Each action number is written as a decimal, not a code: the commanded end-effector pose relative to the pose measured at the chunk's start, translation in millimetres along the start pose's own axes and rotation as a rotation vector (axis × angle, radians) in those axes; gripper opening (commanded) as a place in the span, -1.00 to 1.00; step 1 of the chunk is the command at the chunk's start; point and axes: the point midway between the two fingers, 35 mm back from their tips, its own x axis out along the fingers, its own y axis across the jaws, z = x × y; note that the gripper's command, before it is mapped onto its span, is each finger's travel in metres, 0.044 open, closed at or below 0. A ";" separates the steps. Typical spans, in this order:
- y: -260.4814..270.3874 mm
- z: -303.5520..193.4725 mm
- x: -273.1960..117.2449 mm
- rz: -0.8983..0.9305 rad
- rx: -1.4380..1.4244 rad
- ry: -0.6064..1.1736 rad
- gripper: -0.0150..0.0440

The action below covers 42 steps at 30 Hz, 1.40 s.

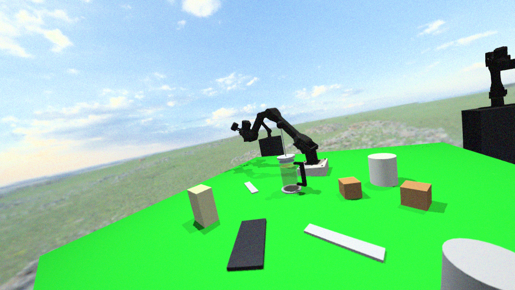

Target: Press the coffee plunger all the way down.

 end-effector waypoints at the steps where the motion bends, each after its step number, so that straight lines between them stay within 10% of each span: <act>1: 29.5 -7.9 -13.4 0.016 -0.010 0.063 1.00; 25: 295.9 14.9 -259.3 0.426 -0.029 0.648 1.00; 42: 317.7 141.9 -473.8 0.887 -0.153 1.026 1.00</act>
